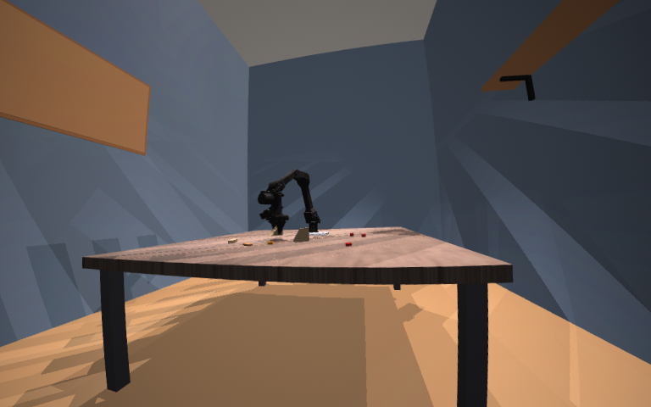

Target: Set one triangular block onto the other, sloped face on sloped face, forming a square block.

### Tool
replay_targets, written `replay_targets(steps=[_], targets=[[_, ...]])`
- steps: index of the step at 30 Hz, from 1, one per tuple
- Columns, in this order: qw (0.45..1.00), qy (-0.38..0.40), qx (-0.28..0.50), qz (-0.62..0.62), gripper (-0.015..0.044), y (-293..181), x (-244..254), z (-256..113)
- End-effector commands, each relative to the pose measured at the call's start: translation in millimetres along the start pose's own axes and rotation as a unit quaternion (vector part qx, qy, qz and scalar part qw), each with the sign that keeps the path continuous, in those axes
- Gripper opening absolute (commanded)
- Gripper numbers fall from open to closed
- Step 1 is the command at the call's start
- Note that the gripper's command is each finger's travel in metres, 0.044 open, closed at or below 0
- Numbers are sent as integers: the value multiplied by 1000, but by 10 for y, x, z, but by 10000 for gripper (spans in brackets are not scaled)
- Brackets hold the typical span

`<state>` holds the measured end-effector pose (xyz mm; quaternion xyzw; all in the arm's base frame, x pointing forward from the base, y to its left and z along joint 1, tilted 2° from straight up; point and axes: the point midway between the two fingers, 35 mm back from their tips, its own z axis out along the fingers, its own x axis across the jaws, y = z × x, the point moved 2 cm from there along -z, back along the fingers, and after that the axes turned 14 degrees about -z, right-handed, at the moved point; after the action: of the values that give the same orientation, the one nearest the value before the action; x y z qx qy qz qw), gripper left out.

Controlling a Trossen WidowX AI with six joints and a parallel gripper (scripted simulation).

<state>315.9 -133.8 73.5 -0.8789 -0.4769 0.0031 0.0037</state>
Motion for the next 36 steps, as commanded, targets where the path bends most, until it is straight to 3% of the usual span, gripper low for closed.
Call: replay_targets(steps=[1, 15, 36], targets=[[998, 4, -1, 58, 0, 3, 8, -4], [974, 5, -1, 225, 0, 3, 8, -3], [886, 7, -1, 464, 0, 3, 8, -3]])
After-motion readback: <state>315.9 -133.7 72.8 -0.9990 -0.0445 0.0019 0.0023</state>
